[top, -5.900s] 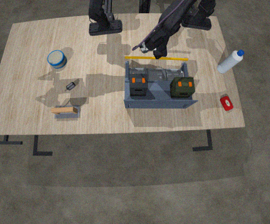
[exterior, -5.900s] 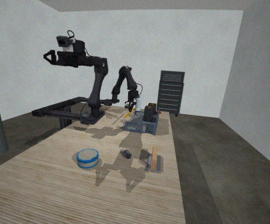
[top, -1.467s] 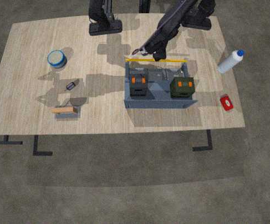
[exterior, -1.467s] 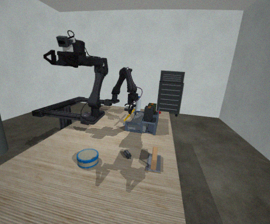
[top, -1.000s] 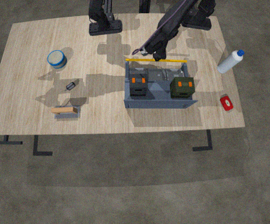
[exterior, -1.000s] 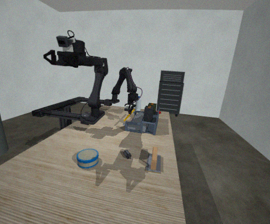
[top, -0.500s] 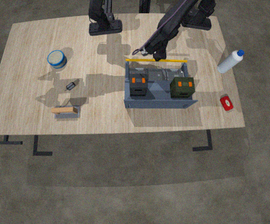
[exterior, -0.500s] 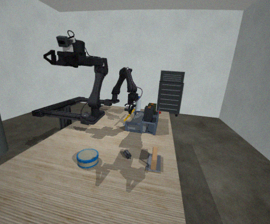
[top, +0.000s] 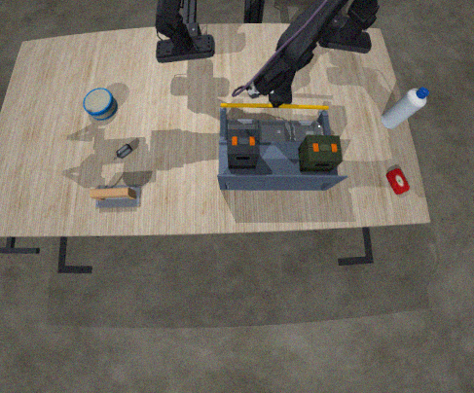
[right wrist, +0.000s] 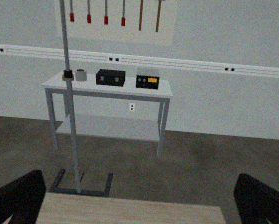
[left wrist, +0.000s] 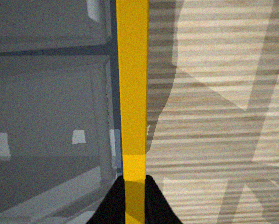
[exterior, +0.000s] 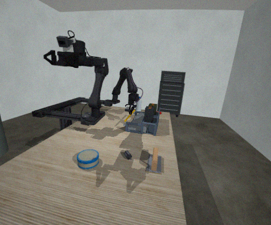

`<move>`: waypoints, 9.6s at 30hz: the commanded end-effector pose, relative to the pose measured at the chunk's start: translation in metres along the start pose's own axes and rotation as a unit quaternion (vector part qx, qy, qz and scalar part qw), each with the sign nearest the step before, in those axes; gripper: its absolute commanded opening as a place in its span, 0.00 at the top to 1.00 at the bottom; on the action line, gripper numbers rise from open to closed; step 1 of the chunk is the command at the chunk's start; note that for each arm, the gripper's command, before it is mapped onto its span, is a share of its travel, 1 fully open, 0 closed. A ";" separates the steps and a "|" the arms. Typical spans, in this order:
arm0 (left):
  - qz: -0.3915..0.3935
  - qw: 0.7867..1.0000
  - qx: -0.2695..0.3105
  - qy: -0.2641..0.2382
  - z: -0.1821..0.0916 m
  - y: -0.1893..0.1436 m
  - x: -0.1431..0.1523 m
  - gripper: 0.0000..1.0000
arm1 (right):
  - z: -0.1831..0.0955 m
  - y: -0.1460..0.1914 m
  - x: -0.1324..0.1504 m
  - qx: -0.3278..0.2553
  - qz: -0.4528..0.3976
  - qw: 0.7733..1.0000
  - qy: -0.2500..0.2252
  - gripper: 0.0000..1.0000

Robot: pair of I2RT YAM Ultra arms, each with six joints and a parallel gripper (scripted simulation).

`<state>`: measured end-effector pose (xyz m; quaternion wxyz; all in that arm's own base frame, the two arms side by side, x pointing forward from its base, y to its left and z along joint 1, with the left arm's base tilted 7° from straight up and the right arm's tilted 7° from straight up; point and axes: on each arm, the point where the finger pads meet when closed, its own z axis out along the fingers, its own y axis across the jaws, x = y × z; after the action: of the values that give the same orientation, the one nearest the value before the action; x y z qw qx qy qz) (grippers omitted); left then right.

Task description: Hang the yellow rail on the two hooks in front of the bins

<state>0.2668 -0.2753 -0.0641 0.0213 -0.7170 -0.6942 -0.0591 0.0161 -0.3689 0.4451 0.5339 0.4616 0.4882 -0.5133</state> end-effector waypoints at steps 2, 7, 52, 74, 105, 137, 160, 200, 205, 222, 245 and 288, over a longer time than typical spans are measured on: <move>0.003 0.999 -0.025 -0.028 -0.021 0.013 -0.015 1.00 | -0.006 -0.007 -0.012 0.013 0.003 1.000 -0.007 0.00; 0.003 0.999 -0.025 -0.028 -0.021 0.013 -0.015 1.00 | -0.006 -0.007 -0.012 0.013 0.003 1.000 -0.007 0.00; 0.003 1.000 -0.020 -0.023 -0.012 0.010 -0.012 1.00 | -0.006 -0.007 -0.012 0.013 0.003 1.000 -0.007 0.00; 0.003 1.000 -0.017 -0.020 -0.009 0.009 -0.011 1.00 | -0.006 -0.007 -0.012 0.013 0.003 1.000 -0.007 0.00; 0.003 1.000 -0.015 -0.017 -0.001 0.007 -0.007 1.00 | -0.006 -0.007 -0.012 0.013 0.003 1.000 -0.007 0.00; 0.001 1.000 -0.014 -0.016 0.001 0.007 -0.005 1.00 | -0.006 -0.007 -0.012 0.013 0.003 1.000 -0.007 0.00; 0.002 1.000 -0.013 -0.015 0.004 0.006 -0.006 1.00 | -0.006 -0.007 -0.012 0.013 0.003 1.000 -0.007 0.00; 0.002 1.000 -0.015 -0.017 0.005 0.008 -0.006 1.00 | -0.006 -0.007 -0.012 0.013 0.003 1.000 -0.007 0.00; 0.002 1.000 -0.015 -0.017 0.004 0.007 -0.006 1.00 | -0.006 -0.007 -0.012 0.013 0.003 1.000 -0.007 0.00; 0.002 1.000 -0.014 -0.015 0.009 0.006 -0.006 1.00 | -0.006 -0.007 -0.012 0.013 0.003 1.000 -0.007 0.00; 0.002 1.000 -0.012 -0.013 0.013 0.006 -0.004 1.00 | -0.006 -0.007 -0.012 0.013 0.003 1.000 -0.007 0.00; 0.000 1.000 -0.016 -0.017 0.011 0.008 -0.006 1.00 | -0.006 -0.007 -0.012 0.013 0.003 1.000 -0.007 0.00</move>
<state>0.2677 -0.2739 -0.0841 0.0175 -0.7178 -0.6935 -0.0588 0.0160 -0.3689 0.4451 0.5339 0.4616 0.4882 -0.5133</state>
